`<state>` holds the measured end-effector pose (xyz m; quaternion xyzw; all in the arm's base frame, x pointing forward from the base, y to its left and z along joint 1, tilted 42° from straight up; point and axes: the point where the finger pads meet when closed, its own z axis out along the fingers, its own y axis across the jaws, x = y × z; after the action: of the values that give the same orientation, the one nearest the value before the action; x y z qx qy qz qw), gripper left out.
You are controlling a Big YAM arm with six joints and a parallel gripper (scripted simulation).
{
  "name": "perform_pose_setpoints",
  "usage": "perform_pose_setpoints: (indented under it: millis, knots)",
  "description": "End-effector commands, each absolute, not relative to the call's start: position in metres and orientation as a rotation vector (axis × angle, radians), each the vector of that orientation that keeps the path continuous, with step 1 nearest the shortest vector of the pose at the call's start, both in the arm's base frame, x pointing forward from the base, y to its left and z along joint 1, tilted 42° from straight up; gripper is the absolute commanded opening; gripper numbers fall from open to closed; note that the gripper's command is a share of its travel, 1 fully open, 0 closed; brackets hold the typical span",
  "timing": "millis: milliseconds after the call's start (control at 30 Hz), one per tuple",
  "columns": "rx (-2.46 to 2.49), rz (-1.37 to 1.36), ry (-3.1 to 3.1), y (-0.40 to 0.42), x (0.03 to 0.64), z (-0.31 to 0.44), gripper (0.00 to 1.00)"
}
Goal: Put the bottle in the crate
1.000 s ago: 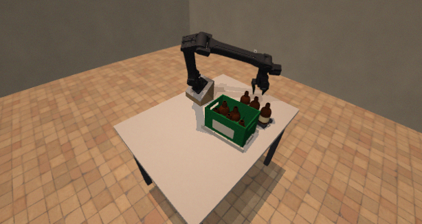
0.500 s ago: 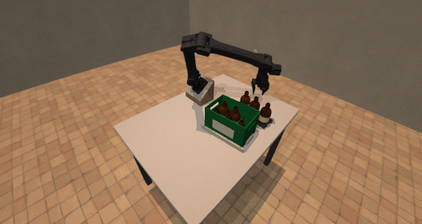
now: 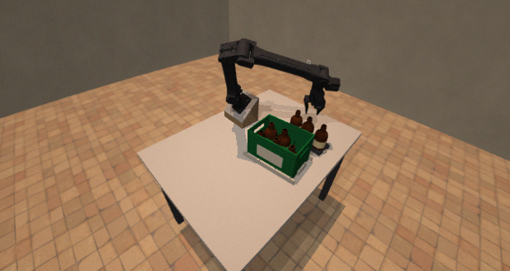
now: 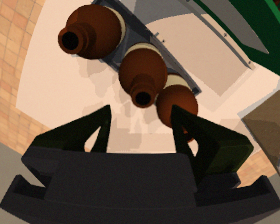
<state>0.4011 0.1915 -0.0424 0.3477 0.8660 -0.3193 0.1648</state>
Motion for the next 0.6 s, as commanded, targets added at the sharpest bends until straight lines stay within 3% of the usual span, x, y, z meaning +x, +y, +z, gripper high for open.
perform_pose_setpoints:
  millis: [0, 567]
  knots:
    - [0.993, -0.931, 2.47, 0.1839, 0.3994, -0.0528, 0.61]
    - [0.988, -0.93, 2.47, 0.1863, 0.3967, -0.0525, 0.61]
